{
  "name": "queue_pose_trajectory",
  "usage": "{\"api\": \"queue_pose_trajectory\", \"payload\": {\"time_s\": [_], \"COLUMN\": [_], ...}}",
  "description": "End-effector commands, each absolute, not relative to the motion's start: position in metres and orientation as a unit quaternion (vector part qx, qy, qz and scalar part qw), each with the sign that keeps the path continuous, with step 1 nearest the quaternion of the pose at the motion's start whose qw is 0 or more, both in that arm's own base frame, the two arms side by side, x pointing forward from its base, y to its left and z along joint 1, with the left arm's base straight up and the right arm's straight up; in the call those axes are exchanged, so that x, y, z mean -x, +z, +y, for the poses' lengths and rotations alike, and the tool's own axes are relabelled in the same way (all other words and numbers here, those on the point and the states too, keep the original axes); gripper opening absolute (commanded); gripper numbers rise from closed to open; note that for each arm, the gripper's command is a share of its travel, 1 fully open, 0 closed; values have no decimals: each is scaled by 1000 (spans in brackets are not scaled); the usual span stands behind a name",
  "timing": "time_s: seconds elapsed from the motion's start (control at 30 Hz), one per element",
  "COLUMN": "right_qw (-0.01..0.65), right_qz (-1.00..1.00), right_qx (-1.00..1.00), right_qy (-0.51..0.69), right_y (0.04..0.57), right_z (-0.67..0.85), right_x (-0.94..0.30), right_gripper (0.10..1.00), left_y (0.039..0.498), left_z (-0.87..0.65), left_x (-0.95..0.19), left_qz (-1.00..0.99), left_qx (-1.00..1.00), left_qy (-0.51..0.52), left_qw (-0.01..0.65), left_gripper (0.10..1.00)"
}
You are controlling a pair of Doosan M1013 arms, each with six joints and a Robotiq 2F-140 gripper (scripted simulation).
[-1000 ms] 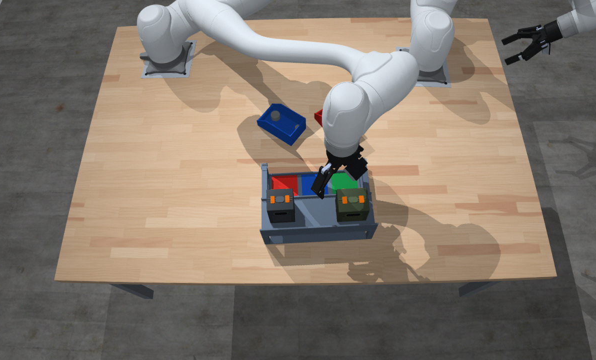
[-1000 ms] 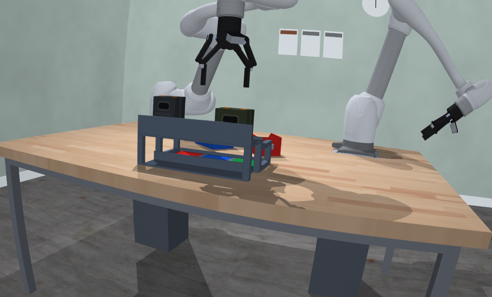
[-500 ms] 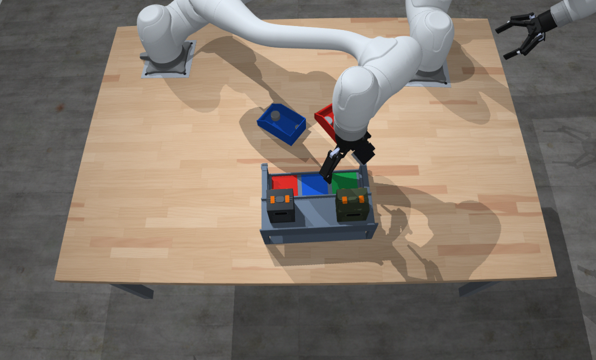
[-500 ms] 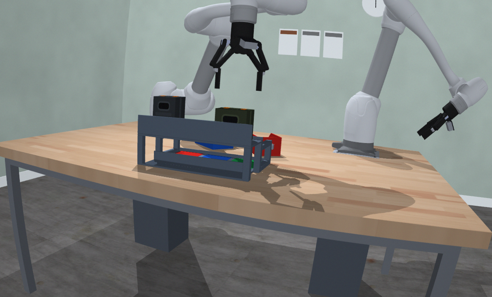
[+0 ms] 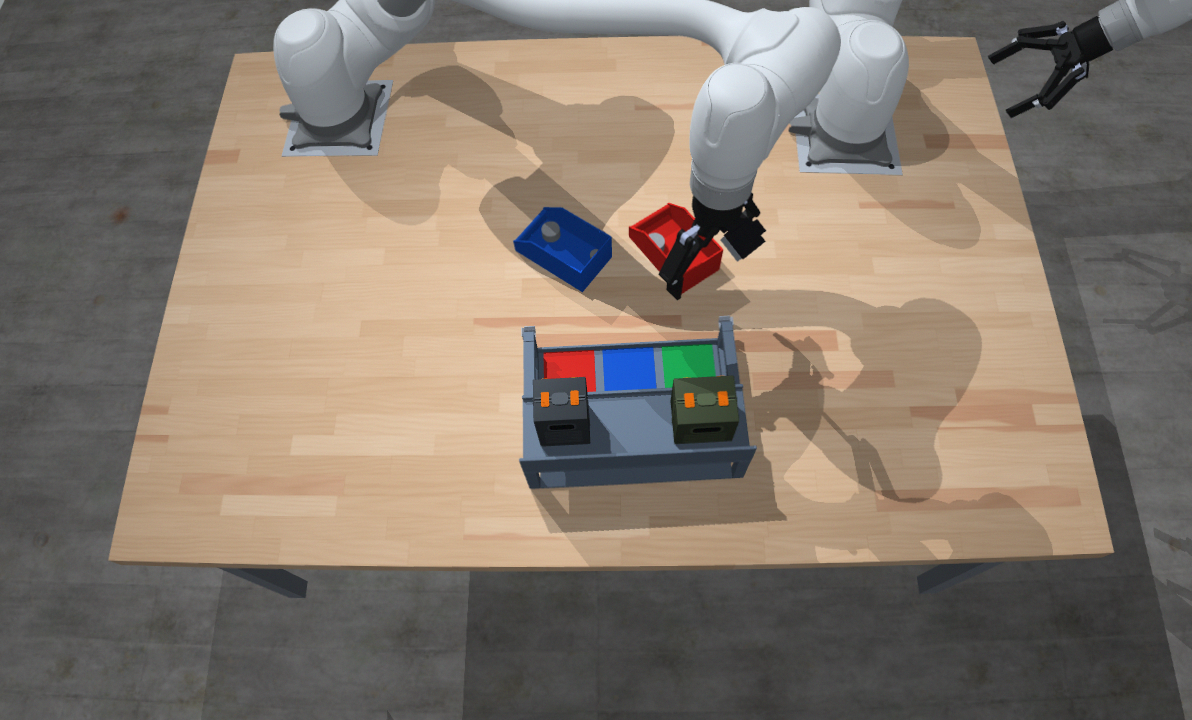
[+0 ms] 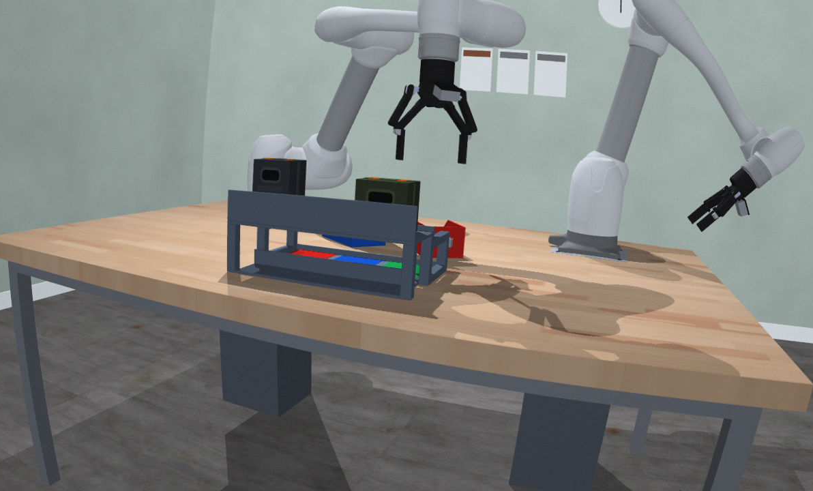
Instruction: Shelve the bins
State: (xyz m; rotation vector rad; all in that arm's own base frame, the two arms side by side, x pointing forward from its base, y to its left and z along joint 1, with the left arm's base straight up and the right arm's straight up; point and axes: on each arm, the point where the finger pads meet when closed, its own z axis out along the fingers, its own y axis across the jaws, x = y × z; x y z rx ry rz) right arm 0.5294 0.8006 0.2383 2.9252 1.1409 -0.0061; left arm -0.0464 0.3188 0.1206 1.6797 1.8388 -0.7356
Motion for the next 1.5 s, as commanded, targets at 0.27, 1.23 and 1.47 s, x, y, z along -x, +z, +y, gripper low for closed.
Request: {"api": "queue_pose_trajectory", "payload": {"time_s": [0.27,1.23,1.47], "right_qw": [-1,-1,-1], "right_qz": [339,320,320], "right_qx": [-941,-947,-947], "right_qy": [0,0,0], "right_y": [213,189,189], "right_z": [804,786,786], "right_x": [-405,-310,-310], "right_gripper": [1000,99,99], "left_y": [121,121,121], "left_z": [319,319,319], "left_x": [47,47,47], "left_qz": [682,682,682], "left_qx": [-623,-623,-623], "left_qy": [-273,-273,-273], "left_qw": [269,269,269], "left_gripper": [1000,1000,1000]}}
